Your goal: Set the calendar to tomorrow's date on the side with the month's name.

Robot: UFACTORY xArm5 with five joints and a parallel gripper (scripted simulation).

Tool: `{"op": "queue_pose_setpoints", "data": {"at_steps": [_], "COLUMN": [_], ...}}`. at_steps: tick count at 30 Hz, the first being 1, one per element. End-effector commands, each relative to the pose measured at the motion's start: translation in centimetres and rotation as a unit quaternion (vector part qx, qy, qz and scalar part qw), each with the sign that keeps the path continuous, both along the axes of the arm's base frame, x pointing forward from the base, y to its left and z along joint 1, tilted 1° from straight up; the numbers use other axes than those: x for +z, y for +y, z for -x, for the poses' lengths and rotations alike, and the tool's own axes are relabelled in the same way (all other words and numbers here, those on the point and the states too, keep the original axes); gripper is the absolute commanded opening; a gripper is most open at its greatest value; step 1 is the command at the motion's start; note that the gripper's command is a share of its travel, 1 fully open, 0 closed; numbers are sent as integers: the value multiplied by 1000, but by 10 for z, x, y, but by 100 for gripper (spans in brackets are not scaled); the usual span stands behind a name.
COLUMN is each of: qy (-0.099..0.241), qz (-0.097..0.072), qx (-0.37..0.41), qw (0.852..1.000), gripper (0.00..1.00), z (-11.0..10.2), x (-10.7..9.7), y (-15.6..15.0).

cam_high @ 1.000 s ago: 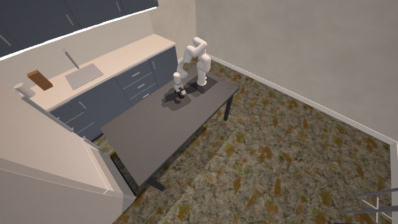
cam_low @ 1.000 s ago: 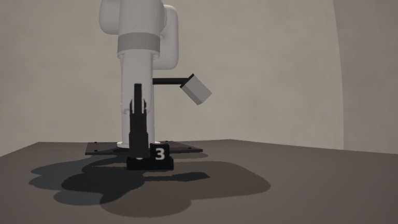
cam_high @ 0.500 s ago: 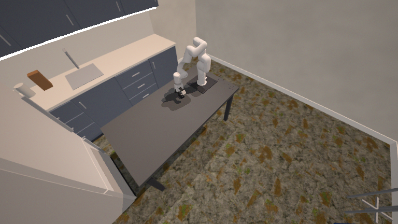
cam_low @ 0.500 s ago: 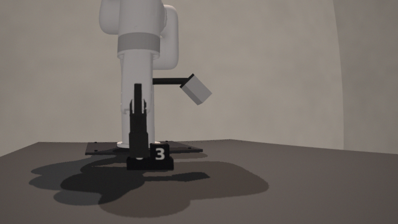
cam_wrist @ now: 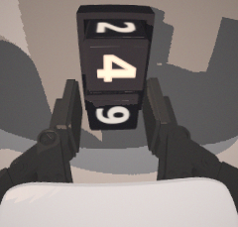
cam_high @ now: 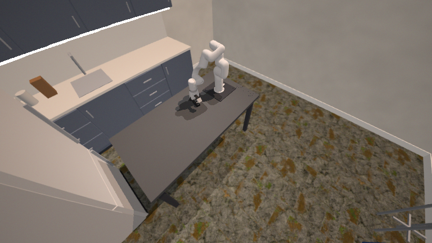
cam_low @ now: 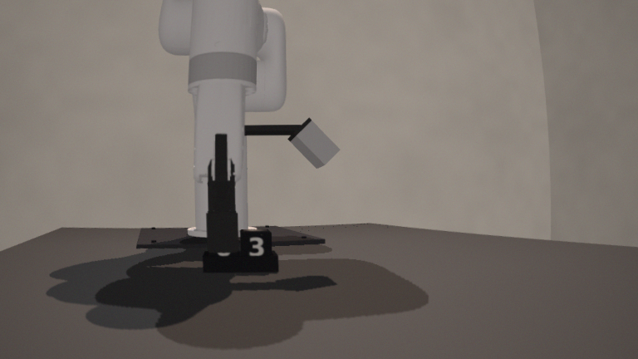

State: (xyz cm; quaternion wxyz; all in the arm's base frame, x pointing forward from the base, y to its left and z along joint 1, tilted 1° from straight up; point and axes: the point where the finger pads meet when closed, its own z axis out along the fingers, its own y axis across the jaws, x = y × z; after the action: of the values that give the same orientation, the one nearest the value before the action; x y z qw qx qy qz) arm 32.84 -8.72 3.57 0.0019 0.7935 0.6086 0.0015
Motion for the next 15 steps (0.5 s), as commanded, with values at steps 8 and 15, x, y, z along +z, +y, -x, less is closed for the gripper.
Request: {"op": "queue_pose_setpoints", "data": {"at_steps": [8, 15], "qy": [-1, -2], "qz": [0, 0], "qx": [0, 0], "qw": [1000, 1000], "gripper": [49, 49], "z": [-1, -1], "x": [2, 19], "y": [0, 0]}}
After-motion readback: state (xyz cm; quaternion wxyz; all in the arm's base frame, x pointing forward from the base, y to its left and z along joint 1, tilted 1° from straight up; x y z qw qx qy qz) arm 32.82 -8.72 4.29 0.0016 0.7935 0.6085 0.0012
